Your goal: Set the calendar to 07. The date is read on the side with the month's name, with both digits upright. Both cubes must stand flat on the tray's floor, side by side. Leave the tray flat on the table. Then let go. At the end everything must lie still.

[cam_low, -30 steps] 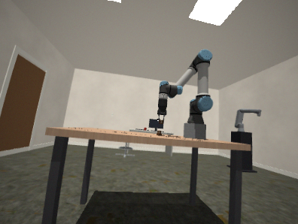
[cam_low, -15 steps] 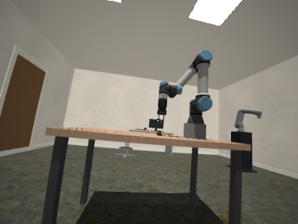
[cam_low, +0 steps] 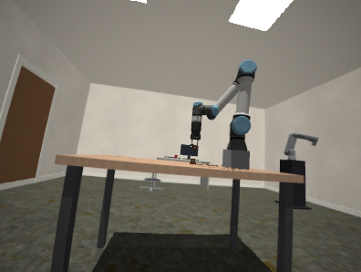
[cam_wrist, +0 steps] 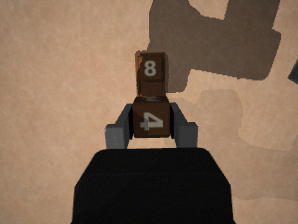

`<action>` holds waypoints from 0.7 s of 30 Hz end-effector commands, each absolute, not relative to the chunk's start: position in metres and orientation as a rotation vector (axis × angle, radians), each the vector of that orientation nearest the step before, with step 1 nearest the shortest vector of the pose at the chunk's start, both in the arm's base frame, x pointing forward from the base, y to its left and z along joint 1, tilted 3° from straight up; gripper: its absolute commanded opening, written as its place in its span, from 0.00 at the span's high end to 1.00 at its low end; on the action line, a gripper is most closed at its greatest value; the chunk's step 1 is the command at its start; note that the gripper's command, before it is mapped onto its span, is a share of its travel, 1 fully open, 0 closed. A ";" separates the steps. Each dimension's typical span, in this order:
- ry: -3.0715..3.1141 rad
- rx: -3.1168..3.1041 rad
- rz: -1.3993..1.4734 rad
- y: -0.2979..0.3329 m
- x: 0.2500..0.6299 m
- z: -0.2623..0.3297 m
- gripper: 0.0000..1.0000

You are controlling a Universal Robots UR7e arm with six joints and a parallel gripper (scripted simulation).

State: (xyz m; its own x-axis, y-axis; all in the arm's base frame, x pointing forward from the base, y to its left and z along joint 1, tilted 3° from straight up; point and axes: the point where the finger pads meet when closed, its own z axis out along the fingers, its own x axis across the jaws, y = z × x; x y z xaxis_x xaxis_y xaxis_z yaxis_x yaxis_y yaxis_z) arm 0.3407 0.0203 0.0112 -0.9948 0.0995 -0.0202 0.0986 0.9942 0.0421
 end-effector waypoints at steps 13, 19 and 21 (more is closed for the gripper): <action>3.114 0.152 0.065 0.016 0.340 0.011 0.40; 3.114 0.152 0.065 0.016 0.340 0.002 0.40; 3.114 0.152 0.065 0.016 0.341 -0.003 0.40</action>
